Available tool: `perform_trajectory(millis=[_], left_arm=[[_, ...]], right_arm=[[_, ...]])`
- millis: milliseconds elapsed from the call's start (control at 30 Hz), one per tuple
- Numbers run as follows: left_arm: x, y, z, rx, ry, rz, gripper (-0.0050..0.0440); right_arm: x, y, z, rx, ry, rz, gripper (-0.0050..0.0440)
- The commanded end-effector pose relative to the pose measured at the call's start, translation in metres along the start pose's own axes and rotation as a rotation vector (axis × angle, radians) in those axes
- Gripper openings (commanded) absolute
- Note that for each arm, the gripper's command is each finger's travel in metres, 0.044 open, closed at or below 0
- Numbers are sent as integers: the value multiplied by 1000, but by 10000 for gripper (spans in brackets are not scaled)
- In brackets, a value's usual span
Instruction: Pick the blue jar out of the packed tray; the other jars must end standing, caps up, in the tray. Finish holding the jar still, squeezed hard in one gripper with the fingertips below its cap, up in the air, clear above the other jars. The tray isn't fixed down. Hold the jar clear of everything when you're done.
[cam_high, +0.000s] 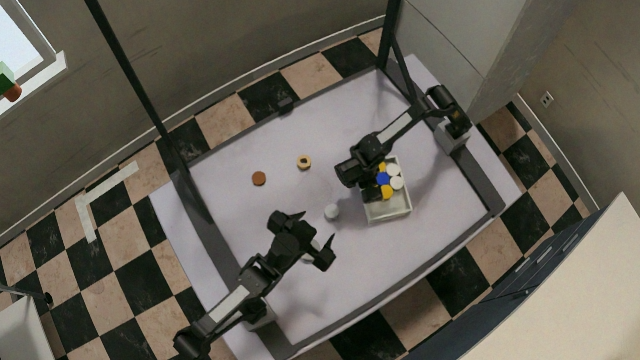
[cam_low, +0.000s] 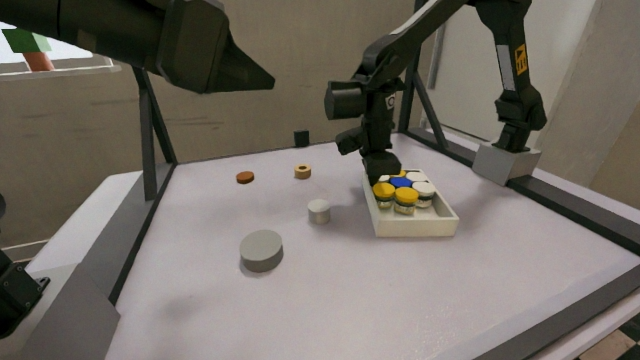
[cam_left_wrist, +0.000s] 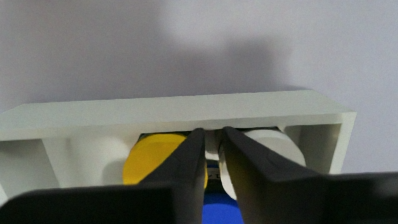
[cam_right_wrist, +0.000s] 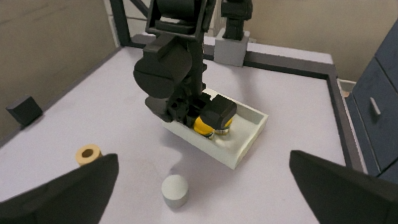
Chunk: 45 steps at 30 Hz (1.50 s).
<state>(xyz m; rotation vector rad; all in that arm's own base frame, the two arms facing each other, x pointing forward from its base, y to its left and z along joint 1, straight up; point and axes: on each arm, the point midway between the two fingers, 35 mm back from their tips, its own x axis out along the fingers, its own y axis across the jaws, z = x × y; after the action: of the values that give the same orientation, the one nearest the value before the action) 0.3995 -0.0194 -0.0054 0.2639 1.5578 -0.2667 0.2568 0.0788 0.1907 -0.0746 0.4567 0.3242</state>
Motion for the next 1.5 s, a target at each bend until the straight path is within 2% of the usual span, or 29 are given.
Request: perform_trajectory(millis=[0, 133, 167, 733, 800, 1133, 1267, 1333, 1367, 1433, 1467], left_arm=[[-9, 2, 5, 0, -29, 10, 144], [-9, 3, 5, 0, -29, 10, 240], [-9, 3, 5, 0, -29, 10, 250], [-7, 2, 1, 2, -19, 7, 250], [-18, 3, 5, 1, -42, 14, 250], [-40, 4, 8, 1, -53, 17, 249], [-65, 3, 7, 1, -53, 17, 249], [-70, 3, 7, 1, -53, 17, 249], [-70, 3, 7, 1, -53, 17, 225], [-70, 3, 7, 1, -53, 17, 225], [-64, 3, 3, 1, -35, 12, 201]], right_arm=[[-4, 2, 9, -6, -25, 6, 440], [-4, 2, 9, -6, -25, 6, 440], [-4, 2, 9, -6, -25, 6, 440], [-4, 2, 9, -6, -25, 6, 440], [-4, 2, 9, -6, -25, 6, 440], [-4, 2, 9, -6, -25, 6, 440], [-4, 2, 9, -6, -25, 6, 440], [-4, 2, 9, -6, -25, 6, 440], [-4, 2, 9, -6, -25, 6, 440], [-4, 2, 9, -6, -25, 6, 440], [-4, 2, 9, -7, -25, 7, 440]])
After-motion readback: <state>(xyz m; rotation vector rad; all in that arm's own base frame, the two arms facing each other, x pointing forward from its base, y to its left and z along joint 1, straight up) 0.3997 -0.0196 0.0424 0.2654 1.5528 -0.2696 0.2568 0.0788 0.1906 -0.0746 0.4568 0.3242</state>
